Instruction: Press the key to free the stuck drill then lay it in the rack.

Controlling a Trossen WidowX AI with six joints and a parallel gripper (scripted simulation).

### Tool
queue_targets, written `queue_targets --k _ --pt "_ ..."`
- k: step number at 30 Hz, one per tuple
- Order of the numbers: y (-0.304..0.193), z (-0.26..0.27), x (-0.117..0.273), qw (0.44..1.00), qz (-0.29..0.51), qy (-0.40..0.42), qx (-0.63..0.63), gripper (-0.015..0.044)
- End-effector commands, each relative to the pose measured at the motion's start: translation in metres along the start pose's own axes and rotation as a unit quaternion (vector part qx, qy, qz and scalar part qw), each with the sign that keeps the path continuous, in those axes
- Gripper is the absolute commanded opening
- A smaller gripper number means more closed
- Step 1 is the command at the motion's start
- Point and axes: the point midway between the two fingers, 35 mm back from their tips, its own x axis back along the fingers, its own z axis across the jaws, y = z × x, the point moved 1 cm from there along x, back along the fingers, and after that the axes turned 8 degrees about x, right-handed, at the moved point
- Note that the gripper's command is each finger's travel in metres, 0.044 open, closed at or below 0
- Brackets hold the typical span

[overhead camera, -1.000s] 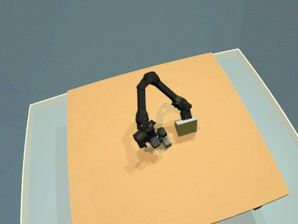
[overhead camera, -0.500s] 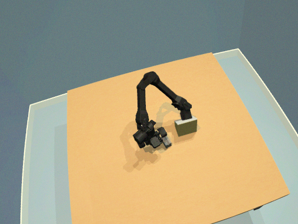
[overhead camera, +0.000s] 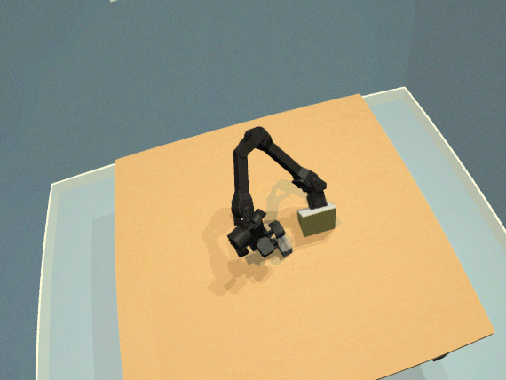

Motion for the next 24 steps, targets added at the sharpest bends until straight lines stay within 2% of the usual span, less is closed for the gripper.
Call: queue_targets --k 1,24 --pt "0.000 0.001 0.002 1.000 0.001 0.000 0.000 0.0000" --pt "0.022 -0.004 0.002 1.000 0.000 -0.001 0.000 0.0000"
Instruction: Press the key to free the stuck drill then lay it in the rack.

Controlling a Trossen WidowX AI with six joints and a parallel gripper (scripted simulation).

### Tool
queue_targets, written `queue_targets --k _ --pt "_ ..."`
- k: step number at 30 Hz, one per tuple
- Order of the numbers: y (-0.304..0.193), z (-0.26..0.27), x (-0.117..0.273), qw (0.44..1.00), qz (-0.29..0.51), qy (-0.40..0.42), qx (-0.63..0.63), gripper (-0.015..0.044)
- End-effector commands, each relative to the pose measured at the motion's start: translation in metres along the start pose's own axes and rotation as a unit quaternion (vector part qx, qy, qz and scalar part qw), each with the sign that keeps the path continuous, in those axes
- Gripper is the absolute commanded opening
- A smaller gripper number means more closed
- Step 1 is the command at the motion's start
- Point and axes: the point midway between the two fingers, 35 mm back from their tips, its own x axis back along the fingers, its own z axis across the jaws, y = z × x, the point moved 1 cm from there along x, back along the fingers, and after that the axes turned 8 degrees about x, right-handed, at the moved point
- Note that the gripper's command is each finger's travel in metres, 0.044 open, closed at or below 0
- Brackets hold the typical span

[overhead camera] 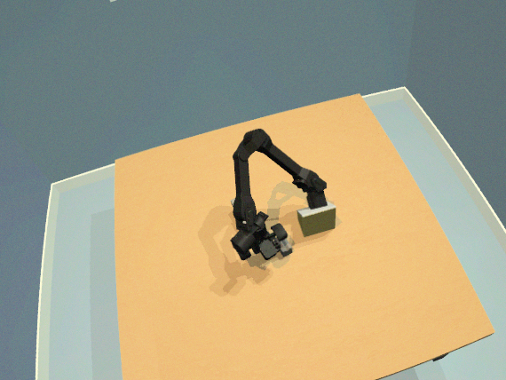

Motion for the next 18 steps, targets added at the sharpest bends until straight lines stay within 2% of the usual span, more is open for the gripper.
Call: queue_targets --k 1,18 --pt "0.007 -0.004 0.001 1.000 -0.002 -0.002 -0.003 0.0000" --pt "0.032 -0.008 0.003 1.000 -0.003 -0.002 -0.003 0.0000"
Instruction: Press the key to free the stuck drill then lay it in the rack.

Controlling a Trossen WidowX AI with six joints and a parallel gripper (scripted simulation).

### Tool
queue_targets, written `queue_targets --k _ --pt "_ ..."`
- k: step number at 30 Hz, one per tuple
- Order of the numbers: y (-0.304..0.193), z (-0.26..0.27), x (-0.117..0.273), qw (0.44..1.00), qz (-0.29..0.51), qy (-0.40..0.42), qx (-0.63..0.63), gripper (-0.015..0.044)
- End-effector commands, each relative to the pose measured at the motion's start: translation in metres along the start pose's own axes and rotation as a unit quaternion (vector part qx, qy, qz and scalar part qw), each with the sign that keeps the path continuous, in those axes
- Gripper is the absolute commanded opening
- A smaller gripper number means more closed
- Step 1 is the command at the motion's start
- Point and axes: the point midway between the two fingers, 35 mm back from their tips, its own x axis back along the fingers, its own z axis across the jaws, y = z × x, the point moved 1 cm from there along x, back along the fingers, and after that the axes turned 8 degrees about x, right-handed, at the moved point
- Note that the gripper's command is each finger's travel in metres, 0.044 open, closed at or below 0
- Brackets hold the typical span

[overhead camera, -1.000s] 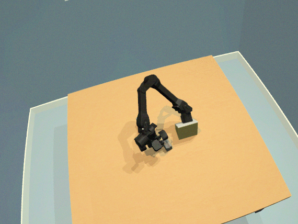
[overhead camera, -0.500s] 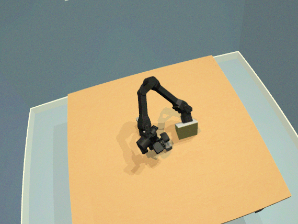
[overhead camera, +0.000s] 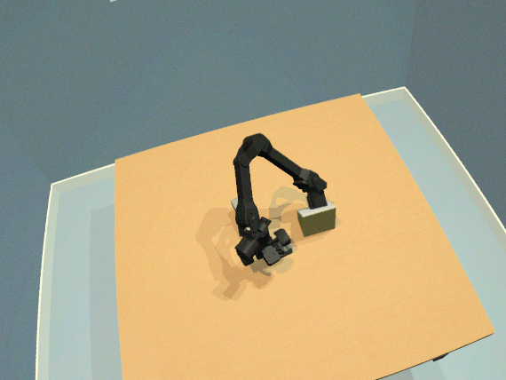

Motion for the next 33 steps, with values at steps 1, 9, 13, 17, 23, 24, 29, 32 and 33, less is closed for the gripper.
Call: queue_targets --k 1,9,13,17,23,24,29,32,33 --pt "0.008 -0.004 0.001 1.000 -0.002 -0.002 -0.003 0.0000" --pt "0.021 -0.005 0.002 1.000 -0.002 -0.002 -0.003 0.0000" --pt "0.026 -0.006 0.002 1.000 -0.002 -0.002 -0.003 0.0000" --pt "0.028 -0.006 0.003 1.000 -0.003 -0.002 -0.003 0.0000" --pt "0.026 -0.003 0.006 1.000 -0.003 -0.002 -0.003 0.0000" --pt "0.026 -0.003 0.007 1.000 -0.003 -0.002 -0.003 0.0000" --pt "0.025 -0.002 0.009 1.000 -0.003 -0.002 -0.003 0.0000" --pt "0.025 -0.001 0.010 1.000 -0.003 -0.002 -0.003 0.0000" --pt "0.025 -0.001 0.011 1.000 -0.003 -0.002 -0.003 0.0000"
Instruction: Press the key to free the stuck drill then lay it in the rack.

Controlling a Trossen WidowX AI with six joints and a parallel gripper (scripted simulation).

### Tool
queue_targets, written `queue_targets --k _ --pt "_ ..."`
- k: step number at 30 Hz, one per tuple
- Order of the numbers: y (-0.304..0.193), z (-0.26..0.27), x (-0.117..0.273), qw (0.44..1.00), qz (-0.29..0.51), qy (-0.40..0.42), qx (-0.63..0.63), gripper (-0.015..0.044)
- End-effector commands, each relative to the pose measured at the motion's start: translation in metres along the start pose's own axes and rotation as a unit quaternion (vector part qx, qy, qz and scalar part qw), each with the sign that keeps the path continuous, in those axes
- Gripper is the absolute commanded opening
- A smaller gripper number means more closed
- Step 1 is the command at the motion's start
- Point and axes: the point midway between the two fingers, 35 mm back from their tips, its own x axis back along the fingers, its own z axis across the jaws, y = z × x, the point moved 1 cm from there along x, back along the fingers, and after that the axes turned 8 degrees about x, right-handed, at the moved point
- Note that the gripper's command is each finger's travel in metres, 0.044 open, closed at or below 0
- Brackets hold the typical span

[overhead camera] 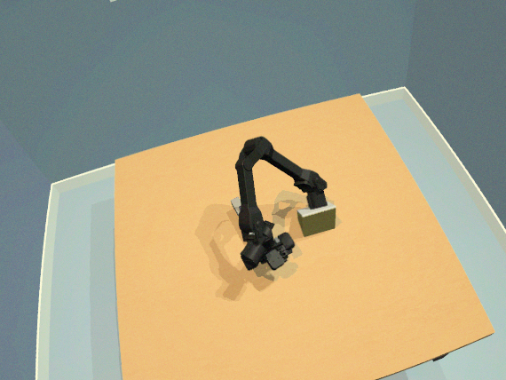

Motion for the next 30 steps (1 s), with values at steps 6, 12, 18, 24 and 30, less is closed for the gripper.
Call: queue_targets --k 6,12,18,24,30 --pt "0.000 0.001 0.006 1.000 -0.002 -0.001 -0.003 0.0000" --pt "-0.001 0.002 0.008 1.000 -0.002 -0.001 -0.003 0.0000" --pt "-0.001 0.003 0.011 1.000 -0.002 -0.001 -0.003 0.0000" --pt "-0.001 0.003 0.014 1.000 -0.002 -0.001 -0.003 0.0000" --pt "-0.001 0.004 0.016 1.000 -0.002 -0.001 -0.003 0.0000"
